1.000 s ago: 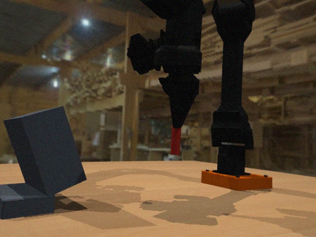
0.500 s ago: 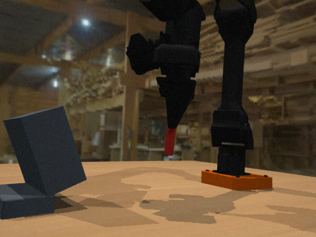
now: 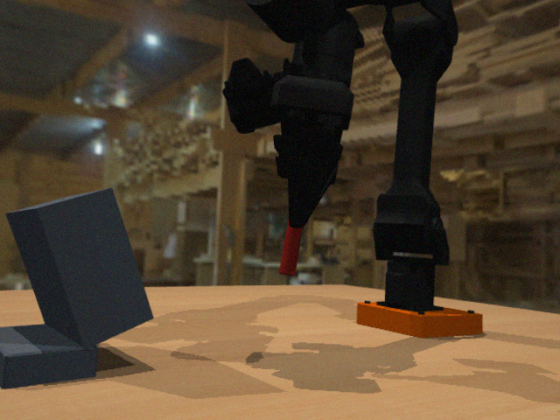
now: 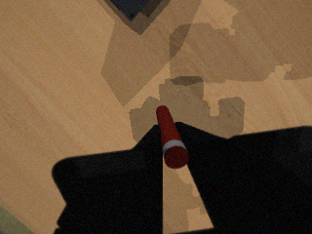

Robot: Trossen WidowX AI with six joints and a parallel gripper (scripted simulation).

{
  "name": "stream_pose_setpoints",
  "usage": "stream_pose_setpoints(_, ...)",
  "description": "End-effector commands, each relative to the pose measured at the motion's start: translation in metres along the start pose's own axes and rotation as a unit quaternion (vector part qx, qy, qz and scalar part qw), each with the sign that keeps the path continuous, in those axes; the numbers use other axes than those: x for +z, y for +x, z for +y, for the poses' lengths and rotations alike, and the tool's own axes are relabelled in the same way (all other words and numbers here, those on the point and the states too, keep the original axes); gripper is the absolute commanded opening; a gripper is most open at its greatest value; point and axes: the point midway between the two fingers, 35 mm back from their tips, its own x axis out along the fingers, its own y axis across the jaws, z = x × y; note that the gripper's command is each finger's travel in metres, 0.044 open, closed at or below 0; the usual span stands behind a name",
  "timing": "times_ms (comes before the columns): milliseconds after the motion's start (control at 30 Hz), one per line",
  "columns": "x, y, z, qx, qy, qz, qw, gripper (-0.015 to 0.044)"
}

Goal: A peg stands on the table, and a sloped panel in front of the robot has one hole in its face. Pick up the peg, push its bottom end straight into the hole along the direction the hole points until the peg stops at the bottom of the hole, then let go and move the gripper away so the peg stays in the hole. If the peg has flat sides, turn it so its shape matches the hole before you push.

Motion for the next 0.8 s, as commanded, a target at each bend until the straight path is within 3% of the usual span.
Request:
stream_pose_setpoints(0, 0.0021, 0.0003, -0.0023, 0.008, -0.008, -0.009, 1.0, 0.0)
stream_pose_setpoints(767, 0.0115, 0.0013, -0.0095, 0.05, -0.034, -0.05, 0.997, 0.0)
